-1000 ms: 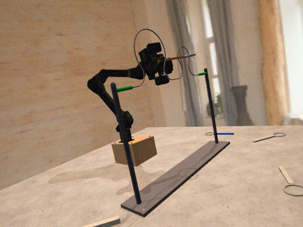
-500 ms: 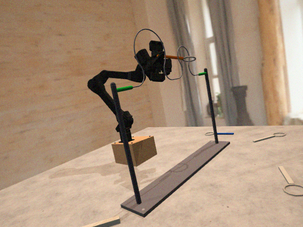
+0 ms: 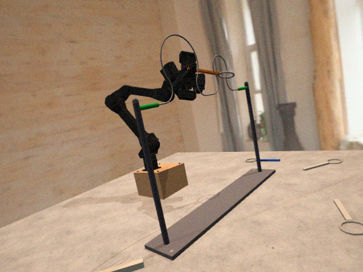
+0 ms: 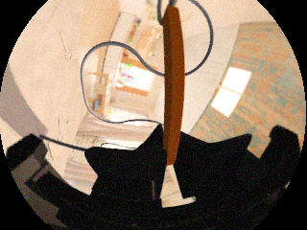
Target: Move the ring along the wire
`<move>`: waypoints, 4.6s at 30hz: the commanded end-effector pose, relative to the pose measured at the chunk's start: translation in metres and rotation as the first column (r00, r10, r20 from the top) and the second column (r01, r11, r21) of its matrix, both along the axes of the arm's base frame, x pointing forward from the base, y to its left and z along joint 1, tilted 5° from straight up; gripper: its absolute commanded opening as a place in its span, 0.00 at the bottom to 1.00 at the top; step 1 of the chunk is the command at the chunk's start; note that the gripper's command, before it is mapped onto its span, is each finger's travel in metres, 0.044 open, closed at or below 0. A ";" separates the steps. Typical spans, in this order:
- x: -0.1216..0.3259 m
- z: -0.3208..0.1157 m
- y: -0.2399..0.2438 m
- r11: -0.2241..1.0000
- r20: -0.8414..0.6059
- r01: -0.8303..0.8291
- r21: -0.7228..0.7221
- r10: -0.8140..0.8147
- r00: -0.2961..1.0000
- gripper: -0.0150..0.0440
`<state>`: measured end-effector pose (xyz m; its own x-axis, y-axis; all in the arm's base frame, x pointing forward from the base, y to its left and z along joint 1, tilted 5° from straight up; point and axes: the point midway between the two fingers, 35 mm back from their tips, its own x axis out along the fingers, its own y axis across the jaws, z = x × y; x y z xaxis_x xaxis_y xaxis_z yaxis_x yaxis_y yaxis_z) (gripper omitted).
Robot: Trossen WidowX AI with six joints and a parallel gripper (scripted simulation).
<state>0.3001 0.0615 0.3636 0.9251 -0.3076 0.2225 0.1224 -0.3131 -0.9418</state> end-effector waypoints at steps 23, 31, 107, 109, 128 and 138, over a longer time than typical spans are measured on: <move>-0.002 -0.081 -0.005 0.888 -0.066 0.031 0.458 -0.001 0.998 0.00; -0.004 -0.110 0.004 0.783 -0.093 0.052 0.620 0.007 0.996 0.00; -0.023 -0.208 0.186 -0.338 -0.093 0.138 0.931 0.147 0.985 0.00; -0.023 -0.208 0.188 -0.339 -0.092 0.138 0.931 0.147 0.985 0.00; -0.026 -0.206 0.207 -0.342 -0.090 0.137 0.930 0.148 0.985 0.00; -0.027 -0.207 0.214 -0.343 -0.090 0.136 0.930 0.148 0.985 0.00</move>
<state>0.2728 0.2739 0.1575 0.8919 0.0412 -0.4503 -0.0289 0.9990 0.0342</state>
